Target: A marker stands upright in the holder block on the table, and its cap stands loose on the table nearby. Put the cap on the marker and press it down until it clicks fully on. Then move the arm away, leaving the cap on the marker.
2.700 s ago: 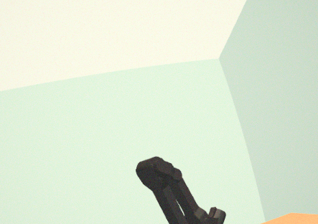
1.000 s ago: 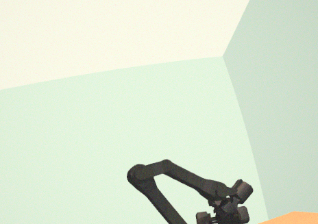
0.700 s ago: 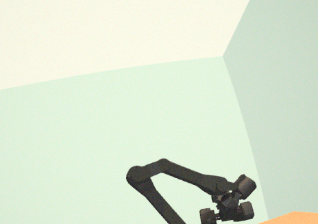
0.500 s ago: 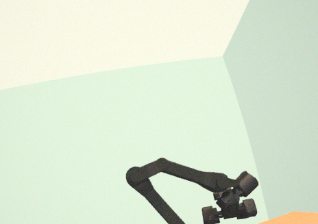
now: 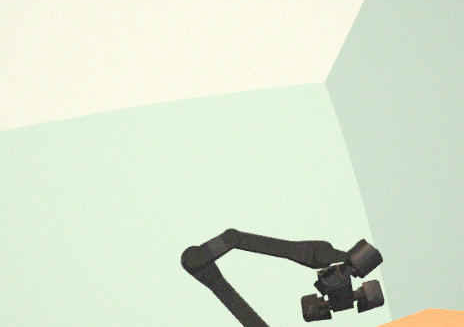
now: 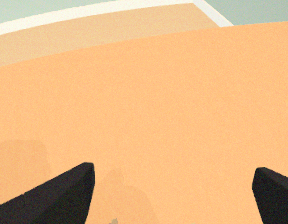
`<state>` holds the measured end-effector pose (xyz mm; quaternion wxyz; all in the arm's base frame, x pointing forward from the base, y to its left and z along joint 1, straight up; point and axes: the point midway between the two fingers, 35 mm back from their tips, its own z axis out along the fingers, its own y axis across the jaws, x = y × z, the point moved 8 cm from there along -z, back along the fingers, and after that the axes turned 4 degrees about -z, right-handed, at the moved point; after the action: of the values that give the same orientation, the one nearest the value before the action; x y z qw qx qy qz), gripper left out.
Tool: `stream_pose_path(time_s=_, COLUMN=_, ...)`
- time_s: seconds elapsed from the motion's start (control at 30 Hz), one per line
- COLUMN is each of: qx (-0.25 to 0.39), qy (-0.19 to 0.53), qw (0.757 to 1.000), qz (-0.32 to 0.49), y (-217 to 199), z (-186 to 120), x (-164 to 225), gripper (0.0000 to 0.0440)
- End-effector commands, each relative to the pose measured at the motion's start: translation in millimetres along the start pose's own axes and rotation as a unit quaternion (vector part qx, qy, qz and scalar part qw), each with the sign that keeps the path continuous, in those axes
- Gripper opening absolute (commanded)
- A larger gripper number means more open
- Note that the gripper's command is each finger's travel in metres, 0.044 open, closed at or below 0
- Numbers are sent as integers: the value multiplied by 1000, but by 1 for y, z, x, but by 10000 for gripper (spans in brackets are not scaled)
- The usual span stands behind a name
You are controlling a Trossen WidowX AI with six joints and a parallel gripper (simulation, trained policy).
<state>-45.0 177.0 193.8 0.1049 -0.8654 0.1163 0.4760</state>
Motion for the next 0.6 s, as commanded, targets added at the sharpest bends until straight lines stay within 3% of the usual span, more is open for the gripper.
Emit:
stream_pose_path(time_s=0.0, qx=21, qy=10, qw=1000, qz=-1, y=-5, z=-10, x=-2, gripper=331)
stream_pose_path(time_s=0.57, qx=88, qy=47, qw=995, qz=16, y=-18, z=-47, x=1, gripper=332)
